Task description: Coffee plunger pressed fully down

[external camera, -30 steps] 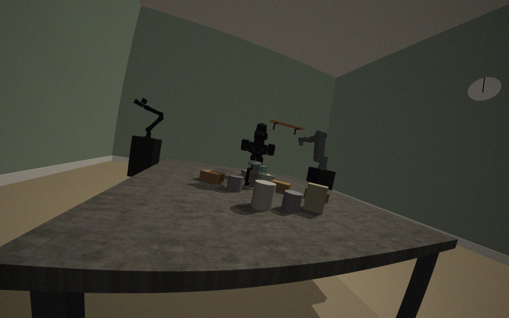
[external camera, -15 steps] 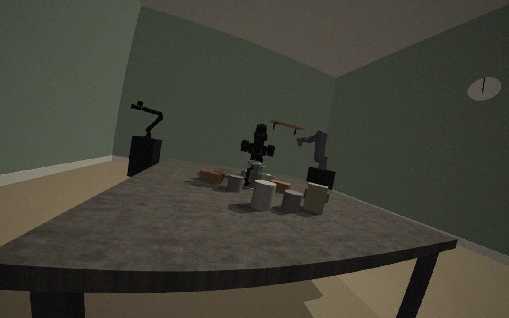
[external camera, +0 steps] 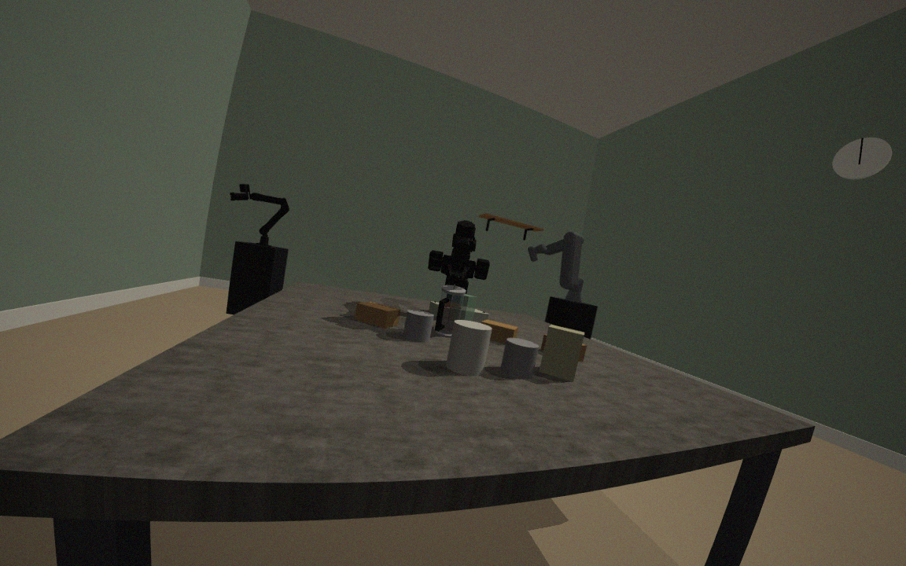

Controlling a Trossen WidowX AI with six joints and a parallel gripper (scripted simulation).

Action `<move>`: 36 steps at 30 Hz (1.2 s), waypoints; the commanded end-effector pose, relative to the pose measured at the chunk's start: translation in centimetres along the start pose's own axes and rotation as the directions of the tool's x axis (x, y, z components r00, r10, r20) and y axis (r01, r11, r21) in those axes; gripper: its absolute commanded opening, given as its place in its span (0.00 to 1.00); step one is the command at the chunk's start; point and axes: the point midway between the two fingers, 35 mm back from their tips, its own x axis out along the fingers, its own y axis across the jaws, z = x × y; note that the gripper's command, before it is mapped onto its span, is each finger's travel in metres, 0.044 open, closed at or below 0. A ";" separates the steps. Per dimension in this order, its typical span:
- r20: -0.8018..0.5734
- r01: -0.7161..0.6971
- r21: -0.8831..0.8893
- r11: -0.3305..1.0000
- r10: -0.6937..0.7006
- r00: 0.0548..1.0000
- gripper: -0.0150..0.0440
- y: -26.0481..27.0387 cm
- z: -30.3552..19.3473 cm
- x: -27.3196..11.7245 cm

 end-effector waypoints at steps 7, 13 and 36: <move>-0.024 -0.001 -0.007 1.000 0.000 1.000 0.46 0.0 -0.4 0.4; -0.003 0.000 0.000 1.000 0.000 1.000 0.46 0.0 0.0 0.1; -0.005 0.000 -0.001 1.000 0.000 1.000 1.00 0.0 0.5 -0.3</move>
